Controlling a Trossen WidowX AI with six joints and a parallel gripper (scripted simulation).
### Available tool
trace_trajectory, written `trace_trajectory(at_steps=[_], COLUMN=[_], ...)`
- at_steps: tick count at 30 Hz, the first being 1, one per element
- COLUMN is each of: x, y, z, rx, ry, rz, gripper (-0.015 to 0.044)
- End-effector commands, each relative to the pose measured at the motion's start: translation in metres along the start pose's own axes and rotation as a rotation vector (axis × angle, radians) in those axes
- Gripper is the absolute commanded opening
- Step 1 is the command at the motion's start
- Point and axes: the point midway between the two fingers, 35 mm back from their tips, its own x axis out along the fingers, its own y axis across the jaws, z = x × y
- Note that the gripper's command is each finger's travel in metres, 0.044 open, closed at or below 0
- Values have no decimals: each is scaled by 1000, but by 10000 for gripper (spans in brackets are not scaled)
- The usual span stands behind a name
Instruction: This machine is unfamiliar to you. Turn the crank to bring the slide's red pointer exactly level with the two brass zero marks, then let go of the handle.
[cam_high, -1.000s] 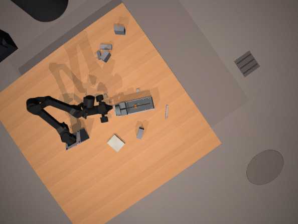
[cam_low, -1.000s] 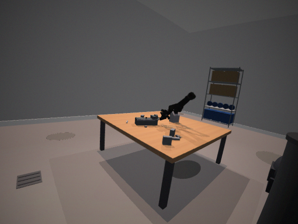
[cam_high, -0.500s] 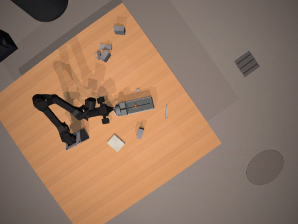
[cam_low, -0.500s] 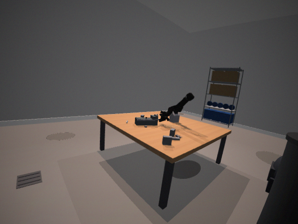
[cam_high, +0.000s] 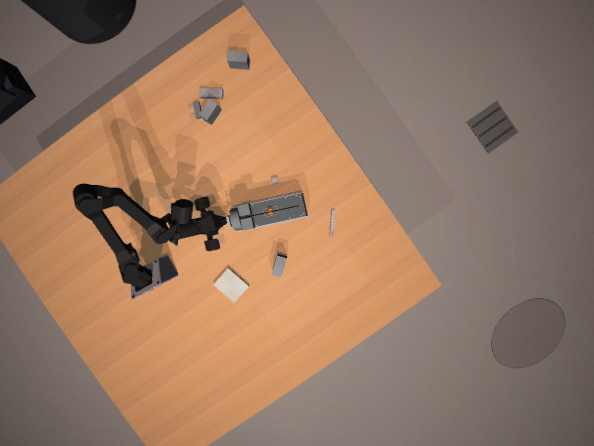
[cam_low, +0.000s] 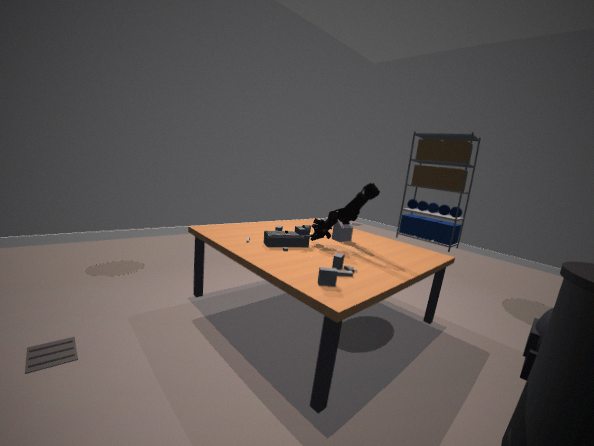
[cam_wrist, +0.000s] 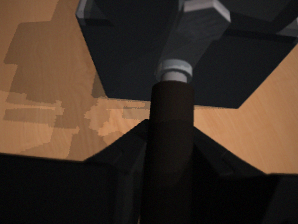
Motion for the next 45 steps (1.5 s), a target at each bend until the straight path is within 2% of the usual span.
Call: trace_trajectory(at_steps=[1, 45], x=[1, -6], y=[-9, -26], z=[-1, 4], rx=[4, 3], ry=[3, 3], rz=[-22, -23], gripper=[0, 0])
